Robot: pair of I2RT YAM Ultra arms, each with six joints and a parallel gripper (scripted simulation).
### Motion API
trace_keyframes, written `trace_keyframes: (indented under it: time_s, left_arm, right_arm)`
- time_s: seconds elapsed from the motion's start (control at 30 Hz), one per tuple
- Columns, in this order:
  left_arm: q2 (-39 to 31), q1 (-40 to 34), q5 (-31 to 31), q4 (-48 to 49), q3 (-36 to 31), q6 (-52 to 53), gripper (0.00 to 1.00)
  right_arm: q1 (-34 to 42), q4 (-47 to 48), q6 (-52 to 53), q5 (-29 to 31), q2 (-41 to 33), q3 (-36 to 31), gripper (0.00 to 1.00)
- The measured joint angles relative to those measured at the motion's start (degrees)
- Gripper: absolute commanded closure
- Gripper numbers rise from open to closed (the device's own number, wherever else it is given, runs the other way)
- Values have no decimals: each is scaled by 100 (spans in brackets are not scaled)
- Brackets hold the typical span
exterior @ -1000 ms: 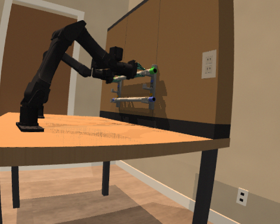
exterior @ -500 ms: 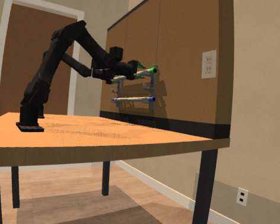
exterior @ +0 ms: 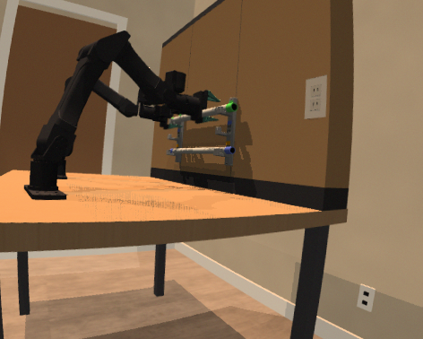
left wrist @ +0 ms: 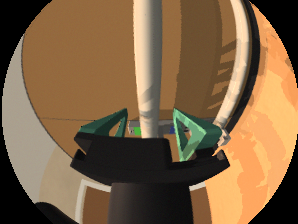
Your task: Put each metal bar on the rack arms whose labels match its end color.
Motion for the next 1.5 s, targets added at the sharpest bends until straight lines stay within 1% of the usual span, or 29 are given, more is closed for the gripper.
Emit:
trace_keyframes:
  time_s: [0.27, 1.5]
  left_arm:
    - [-9, -2, 0, 35, -247, 2, 25]
    - [-931, -111, -177, 35, -1091, 2, 25]
  right_arm:
    - [2, 90, -4, 0, -11, -280, 26]
    - [229, 240, -4, 214, -815, -1303, 26]
